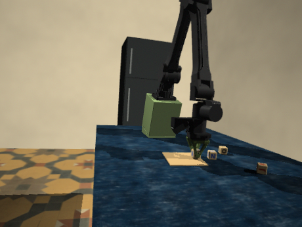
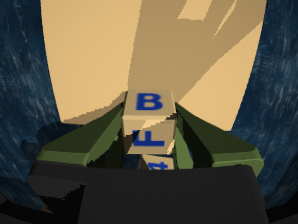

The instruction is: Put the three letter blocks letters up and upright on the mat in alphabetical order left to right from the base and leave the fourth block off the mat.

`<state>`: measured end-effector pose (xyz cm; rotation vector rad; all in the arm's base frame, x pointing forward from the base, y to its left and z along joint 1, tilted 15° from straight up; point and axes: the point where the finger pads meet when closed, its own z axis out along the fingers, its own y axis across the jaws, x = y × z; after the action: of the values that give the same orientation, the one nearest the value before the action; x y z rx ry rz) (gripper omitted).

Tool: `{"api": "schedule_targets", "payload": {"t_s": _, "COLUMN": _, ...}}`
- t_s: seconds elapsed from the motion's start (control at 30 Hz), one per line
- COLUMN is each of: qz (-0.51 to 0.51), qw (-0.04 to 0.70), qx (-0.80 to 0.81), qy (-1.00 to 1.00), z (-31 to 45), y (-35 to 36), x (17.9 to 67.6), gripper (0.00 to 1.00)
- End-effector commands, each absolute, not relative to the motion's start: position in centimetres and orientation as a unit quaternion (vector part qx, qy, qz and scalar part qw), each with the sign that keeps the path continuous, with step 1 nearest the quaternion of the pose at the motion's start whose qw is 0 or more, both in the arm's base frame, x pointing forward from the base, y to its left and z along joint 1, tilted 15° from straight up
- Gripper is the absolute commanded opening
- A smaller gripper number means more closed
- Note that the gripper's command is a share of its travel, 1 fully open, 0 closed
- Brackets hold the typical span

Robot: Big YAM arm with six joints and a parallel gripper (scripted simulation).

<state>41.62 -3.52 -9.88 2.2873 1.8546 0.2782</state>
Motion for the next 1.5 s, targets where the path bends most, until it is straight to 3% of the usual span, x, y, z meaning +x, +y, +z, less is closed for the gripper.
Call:
{"api": "schedule_targets", "payload": {"t_s": 0.0, "qz": 0.097, "qw": 0.097, "qx": 0.767, "qy": 0.627, "z": -10.08, "y": -3.09, "x": 42.71, "gripper": 0.25}}
{"api": "schedule_targets", "payload": {"t_s": 0.8, "qz": 0.095, "qw": 0.096, "qx": 0.767, "qy": 0.627, "z": -10.27, "y": -3.07, "x": 42.49, "gripper": 0.25}}
{"api": "schedule_targets", "payload": {"t_s": 1.13, "qz": 0.095, "qw": 0.096, "qx": 0.767, "qy": 0.627, "z": -10.27, "y": -3.07, "x": 42.49, "gripper": 0.40}}
{"api": "schedule_targets", "payload": {"t_s": 1.47, "qz": 0.095, "qw": 0.096, "qx": 0.767, "qy": 0.627, "z": -10.27, "y": -3.07, "x": 42.49, "gripper": 0.44}}
